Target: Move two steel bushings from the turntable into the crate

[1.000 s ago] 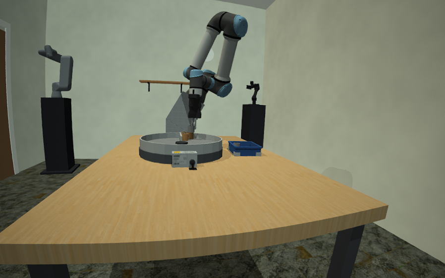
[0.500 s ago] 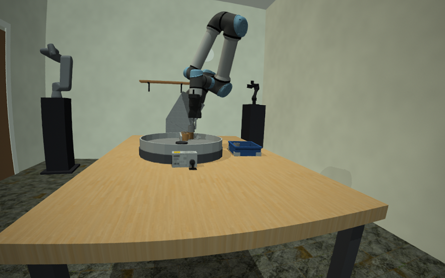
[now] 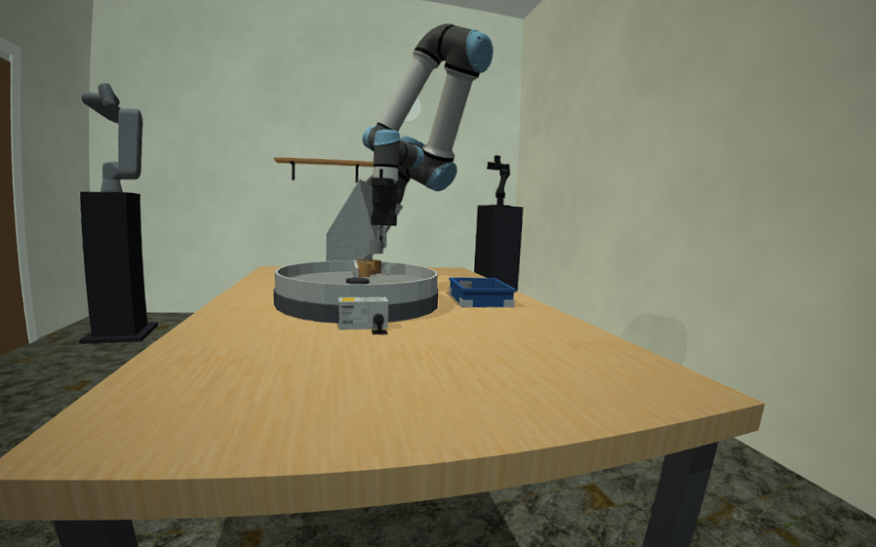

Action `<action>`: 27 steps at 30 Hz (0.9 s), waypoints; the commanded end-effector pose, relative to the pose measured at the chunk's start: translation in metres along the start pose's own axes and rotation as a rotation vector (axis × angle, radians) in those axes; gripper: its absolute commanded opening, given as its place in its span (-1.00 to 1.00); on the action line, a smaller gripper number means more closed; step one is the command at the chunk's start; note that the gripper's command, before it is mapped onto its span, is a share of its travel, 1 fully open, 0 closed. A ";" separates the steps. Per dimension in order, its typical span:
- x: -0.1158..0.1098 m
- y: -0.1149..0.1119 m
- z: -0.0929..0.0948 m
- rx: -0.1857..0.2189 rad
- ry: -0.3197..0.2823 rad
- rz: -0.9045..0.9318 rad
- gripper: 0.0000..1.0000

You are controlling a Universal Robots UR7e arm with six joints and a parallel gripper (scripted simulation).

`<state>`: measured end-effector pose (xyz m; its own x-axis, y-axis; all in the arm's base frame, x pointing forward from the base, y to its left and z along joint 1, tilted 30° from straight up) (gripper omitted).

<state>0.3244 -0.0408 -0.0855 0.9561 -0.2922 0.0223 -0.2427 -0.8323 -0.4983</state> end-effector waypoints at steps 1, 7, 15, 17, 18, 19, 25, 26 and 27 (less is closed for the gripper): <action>0.000 0.000 -0.004 0.000 0.001 0.000 -1.00; 0.000 0.000 -0.020 0.000 -0.001 0.001 -1.00; 0.000 0.000 -0.020 0.000 -0.001 0.001 -1.00; 0.000 0.000 -0.020 0.000 -0.001 0.001 -1.00; 0.005 -0.010 -0.019 0.000 0.001 0.001 -1.00; 0.010 -0.018 -0.019 0.000 0.001 0.001 -1.00; 0.024 -0.045 -0.019 0.000 0.000 0.001 -1.00; 0.024 -0.045 -0.019 0.000 0.000 0.001 -1.00; 0.024 -0.045 -0.019 0.000 0.000 0.001 -1.00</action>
<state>0.3451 -0.0238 -0.0509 0.9594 -0.2801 0.0325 -0.2270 -0.8355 -0.5004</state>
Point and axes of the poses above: the point where the finger pads meet when closed, its own z axis out along the fingers, its own y axis across the jaws, x = y × z, the point moved 5 cm from there along -z, back along the fingers, and after that the axes turned 9 degrees about -z, right-handed, at the moved point
